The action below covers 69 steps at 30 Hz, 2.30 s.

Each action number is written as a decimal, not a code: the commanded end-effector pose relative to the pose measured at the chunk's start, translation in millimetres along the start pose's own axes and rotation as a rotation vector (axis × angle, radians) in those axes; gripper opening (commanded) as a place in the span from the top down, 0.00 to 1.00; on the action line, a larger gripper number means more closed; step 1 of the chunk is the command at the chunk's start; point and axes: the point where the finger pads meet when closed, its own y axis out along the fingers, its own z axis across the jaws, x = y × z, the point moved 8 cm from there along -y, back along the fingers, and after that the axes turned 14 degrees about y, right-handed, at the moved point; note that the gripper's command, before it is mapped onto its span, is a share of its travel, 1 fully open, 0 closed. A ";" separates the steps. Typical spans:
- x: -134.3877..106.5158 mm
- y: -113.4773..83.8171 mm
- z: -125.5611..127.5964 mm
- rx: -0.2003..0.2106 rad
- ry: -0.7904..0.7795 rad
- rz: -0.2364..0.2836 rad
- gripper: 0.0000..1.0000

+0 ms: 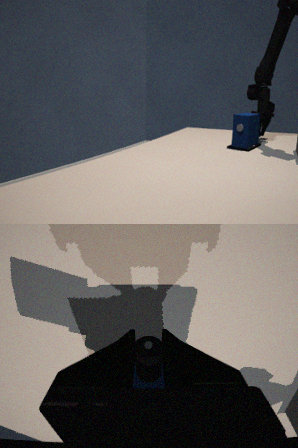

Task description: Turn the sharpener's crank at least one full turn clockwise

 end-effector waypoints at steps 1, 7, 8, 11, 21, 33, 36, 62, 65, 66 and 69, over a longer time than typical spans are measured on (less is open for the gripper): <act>3.6 -8.1 -6.8 0.003 -0.004 -0.001 0.85; 4.7 -13.0 -14.1 0.003 -0.004 -0.001 0.85; 4.8 -14.0 -15.3 0.003 -0.004 -0.001 0.85; 4.9 -15.0 -16.4 0.003 -0.004 -0.001 0.85; 4.9 -27.6 -23.6 0.006 -0.006 -0.001 0.85; 2.9 -45.7 -21.4 0.022 -0.013 -0.002 0.85; 2.1 -54.9 -14.9 0.038 -0.017 -0.005 0.85; -10.4 -89.0 -4.5 0.046 -0.013 -0.003 0.85; -10.9 -88.4 -2.2 0.033 -0.010 -0.001 0.85; -11.4 -90.1 -1.3 0.035 -0.011 -0.002 0.85; -12.7 -93.4 1.7 0.034 -0.011 -0.001 0.85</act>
